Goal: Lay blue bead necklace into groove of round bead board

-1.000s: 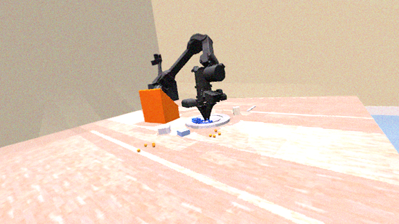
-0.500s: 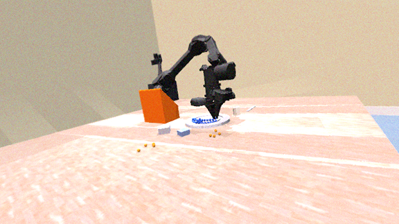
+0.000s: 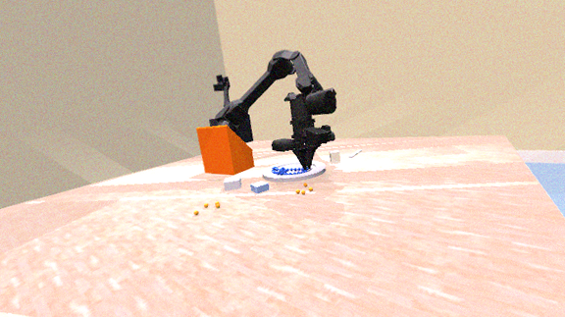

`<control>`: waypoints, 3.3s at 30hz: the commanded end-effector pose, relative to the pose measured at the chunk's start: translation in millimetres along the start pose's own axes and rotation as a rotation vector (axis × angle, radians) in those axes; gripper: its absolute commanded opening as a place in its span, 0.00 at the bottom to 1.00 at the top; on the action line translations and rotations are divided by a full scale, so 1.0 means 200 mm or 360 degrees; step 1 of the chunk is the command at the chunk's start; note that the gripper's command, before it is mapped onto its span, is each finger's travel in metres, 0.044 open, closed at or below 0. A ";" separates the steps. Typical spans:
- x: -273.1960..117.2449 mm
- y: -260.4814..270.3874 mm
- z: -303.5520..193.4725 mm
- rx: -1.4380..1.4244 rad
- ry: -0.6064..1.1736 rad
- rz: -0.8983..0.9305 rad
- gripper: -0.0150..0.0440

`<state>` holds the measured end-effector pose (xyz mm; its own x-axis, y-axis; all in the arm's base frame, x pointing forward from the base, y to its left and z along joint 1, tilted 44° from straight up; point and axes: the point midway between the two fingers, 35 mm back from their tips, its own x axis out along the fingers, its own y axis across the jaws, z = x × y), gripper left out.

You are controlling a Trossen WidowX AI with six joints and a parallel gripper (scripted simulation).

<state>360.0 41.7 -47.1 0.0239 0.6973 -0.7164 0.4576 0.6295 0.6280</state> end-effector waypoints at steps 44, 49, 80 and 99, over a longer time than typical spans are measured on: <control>-0.04 -0.01 -0.01 -0.0019 -0.0003 -0.0003 0.91; -0.18 -0.04 -0.05 -0.0176 -0.0003 -0.0005 0.69; 0.00 -0.04 -0.05 -0.0182 -0.0004 -0.0002 0.46; 0.01 -0.03 -0.05 -0.0195 -0.0008 -0.0007 0.25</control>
<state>348.3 42.0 -50.0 0.0263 0.6928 -0.7207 0.3461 0.6700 0.6567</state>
